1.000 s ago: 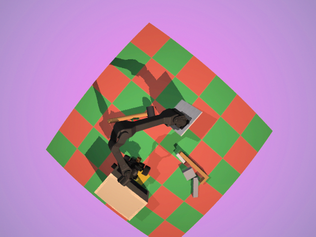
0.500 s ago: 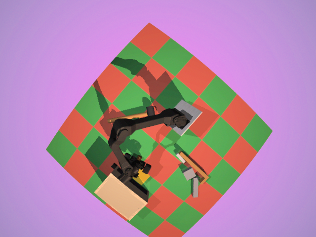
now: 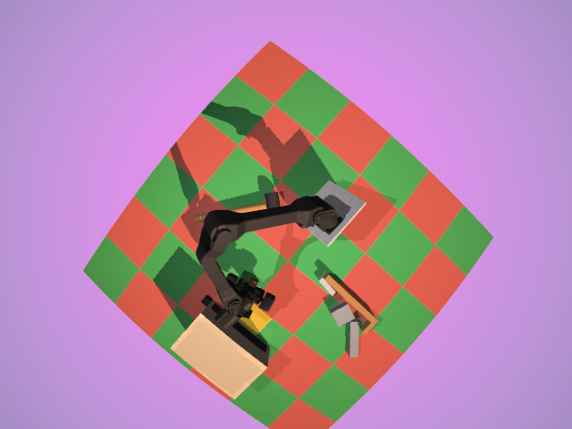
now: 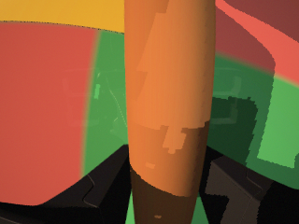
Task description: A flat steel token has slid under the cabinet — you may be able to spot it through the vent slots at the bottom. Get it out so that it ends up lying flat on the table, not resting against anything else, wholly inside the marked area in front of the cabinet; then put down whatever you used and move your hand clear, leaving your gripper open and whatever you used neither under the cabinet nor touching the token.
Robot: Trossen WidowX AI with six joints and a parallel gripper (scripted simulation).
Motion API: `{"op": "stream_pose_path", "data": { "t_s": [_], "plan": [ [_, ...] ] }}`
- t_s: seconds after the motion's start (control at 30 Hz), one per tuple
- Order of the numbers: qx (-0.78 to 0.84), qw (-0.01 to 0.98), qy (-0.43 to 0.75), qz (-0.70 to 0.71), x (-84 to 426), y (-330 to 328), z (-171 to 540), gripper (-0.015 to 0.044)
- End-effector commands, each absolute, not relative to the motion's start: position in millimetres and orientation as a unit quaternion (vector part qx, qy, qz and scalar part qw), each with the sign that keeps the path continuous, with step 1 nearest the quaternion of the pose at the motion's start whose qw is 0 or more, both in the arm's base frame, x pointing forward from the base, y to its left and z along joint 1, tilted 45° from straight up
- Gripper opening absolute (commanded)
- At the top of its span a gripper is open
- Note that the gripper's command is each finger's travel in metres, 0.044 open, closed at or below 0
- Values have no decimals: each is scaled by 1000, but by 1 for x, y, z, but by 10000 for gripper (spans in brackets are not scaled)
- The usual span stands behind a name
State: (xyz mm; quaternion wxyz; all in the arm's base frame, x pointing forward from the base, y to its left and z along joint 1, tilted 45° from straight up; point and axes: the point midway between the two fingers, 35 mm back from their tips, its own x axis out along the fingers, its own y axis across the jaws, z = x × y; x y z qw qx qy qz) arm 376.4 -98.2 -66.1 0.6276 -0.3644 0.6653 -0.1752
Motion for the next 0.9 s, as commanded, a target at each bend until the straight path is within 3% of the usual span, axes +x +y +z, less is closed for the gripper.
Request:
{"op": "stream_pose_path", "data": {
  "t_s": [0.0,0.87],
  "plan": [
    [-366,625,668,-173,369,-100,-67,0],
    [-366,624,669,-173,345,-107,-61,0]
  ]
}}
